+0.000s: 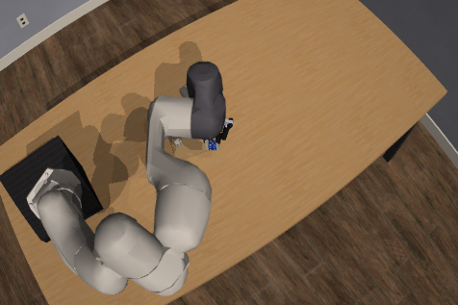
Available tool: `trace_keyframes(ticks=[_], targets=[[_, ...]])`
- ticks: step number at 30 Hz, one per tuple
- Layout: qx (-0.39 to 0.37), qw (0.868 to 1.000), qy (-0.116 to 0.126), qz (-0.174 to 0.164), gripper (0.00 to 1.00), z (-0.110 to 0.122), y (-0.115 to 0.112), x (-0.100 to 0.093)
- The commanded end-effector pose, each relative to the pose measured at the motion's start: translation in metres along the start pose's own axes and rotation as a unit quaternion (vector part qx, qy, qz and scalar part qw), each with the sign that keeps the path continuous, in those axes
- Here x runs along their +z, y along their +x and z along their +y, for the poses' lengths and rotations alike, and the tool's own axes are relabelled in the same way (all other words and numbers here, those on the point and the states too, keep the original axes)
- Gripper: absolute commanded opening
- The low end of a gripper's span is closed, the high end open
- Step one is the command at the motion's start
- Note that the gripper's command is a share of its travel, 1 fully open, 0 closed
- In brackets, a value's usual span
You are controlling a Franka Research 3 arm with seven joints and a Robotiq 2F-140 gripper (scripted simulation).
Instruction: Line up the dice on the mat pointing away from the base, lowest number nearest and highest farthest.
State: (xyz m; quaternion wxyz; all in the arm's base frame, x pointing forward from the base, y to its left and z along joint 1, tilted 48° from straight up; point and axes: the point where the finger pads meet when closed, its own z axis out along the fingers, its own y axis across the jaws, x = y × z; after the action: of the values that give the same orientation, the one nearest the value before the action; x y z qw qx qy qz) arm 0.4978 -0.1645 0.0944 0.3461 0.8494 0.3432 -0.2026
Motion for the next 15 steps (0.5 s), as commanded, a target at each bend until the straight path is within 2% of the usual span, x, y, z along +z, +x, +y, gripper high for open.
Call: trace_keyframes(ticks=[1,15], targets=[[0.071,0.998,0.000,-0.001,0.13,-0.012,0.011,-0.001],[0.169,0.986,0.001,0.000,0.13,-0.031,0.029,-0.003]])
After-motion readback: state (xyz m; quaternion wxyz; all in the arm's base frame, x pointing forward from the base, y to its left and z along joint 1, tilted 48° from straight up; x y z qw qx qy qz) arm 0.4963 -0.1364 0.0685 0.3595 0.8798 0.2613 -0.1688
